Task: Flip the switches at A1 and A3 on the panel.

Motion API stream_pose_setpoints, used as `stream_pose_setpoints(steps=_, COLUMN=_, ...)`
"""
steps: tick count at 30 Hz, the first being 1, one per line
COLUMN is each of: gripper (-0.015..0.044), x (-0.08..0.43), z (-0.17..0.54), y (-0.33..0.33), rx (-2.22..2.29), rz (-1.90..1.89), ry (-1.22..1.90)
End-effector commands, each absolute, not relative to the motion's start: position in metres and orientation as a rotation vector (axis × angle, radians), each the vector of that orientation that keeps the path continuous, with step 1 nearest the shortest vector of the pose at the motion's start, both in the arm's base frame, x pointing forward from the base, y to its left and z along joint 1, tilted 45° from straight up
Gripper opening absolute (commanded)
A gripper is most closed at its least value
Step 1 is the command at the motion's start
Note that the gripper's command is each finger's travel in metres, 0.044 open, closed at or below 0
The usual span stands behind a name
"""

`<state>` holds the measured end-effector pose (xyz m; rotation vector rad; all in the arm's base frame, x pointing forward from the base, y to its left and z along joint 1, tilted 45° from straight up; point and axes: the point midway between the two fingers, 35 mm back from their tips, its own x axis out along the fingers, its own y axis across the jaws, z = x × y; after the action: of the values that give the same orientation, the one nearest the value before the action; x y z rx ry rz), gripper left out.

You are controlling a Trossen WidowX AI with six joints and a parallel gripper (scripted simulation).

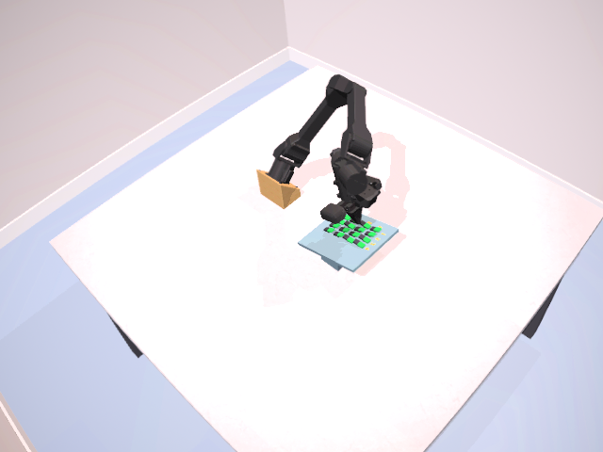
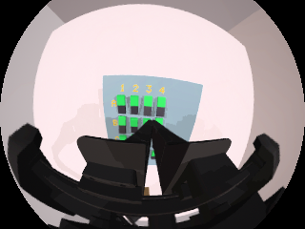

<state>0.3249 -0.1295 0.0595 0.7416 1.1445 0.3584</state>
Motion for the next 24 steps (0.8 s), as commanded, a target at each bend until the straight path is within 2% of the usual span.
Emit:
stream_pose_setpoints(steps=1, gripper=0.0000, x=0.331, z=0.046, y=-0.111, rx=0.752, rz=0.369, ry=1.140)
stream_pose_setpoints(steps=24, gripper=0.0000, x=0.340, z=0.030, y=-0.096, rx=0.752, rz=0.370, ry=1.139)
